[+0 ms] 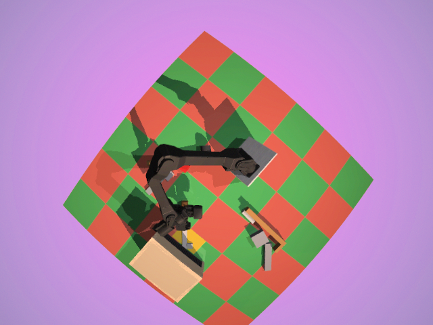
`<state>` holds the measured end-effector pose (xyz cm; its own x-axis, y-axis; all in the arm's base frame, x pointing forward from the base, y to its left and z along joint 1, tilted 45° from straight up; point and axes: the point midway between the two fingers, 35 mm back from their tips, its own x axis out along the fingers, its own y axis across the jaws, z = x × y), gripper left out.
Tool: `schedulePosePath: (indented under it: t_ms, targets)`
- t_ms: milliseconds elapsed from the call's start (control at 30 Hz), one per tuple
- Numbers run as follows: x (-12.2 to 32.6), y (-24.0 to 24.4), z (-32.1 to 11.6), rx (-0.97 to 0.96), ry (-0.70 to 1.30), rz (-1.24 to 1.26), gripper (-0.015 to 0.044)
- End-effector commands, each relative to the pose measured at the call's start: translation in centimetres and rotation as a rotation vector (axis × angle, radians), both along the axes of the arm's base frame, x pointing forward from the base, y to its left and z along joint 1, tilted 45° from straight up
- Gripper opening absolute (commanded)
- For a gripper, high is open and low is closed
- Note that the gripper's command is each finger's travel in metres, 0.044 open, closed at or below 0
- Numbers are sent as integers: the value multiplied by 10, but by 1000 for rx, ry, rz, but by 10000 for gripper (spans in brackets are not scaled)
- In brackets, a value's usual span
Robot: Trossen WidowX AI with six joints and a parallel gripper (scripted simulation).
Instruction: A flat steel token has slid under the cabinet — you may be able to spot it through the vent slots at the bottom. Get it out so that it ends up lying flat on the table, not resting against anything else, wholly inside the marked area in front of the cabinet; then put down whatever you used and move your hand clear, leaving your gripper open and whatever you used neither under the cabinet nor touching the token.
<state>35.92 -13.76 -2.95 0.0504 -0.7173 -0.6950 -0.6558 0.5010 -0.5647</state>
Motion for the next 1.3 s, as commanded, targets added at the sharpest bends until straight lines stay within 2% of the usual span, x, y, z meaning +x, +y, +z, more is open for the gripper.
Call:
schedulePosePath:
  t_ms: [0,1267]
  targets:
    - [-3,2,-4,16,6,1,0]
    - [-28,-20,17,15,7,1,0]
